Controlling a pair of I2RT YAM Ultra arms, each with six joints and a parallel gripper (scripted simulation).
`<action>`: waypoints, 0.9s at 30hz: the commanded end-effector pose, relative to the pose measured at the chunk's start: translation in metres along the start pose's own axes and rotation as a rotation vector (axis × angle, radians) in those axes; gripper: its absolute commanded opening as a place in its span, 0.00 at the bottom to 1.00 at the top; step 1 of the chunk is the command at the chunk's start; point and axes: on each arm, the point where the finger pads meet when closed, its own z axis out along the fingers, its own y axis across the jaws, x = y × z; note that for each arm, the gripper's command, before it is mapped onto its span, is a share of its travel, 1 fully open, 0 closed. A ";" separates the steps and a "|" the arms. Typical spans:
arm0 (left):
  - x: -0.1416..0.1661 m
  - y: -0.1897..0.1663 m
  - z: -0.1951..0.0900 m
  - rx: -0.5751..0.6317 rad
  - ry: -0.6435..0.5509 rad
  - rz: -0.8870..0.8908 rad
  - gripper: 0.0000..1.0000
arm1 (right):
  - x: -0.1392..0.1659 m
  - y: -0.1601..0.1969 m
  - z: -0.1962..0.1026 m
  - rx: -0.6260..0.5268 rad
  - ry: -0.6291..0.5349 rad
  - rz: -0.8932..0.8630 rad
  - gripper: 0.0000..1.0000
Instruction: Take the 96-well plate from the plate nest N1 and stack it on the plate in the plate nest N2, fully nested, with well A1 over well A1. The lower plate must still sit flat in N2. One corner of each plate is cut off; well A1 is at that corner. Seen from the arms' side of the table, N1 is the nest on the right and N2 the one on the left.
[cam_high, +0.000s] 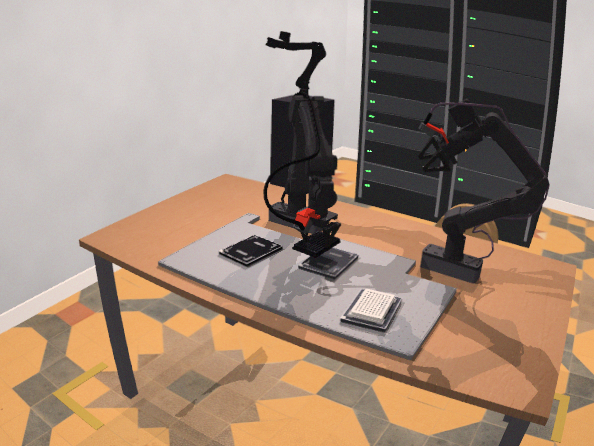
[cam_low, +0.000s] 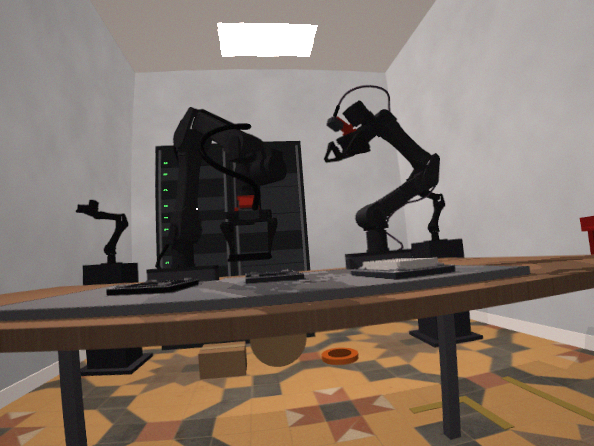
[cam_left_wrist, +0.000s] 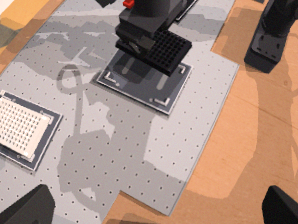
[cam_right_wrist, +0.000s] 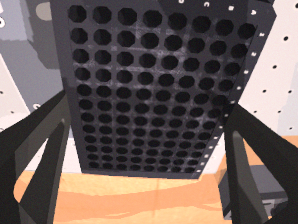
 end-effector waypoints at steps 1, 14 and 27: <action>-0.009 0.004 -0.014 0.005 -0.052 -0.021 1.00 | 0.001 0.026 -0.006 0.005 -0.019 0.057 0.78; -0.009 0.004 -0.014 0.005 -0.052 -0.021 1.00 | 0.005 0.047 -0.007 -0.008 -0.033 -0.070 0.78; -0.009 0.004 -0.014 0.005 -0.052 -0.021 1.00 | 0.003 0.049 -0.008 -0.012 -0.038 -0.129 0.78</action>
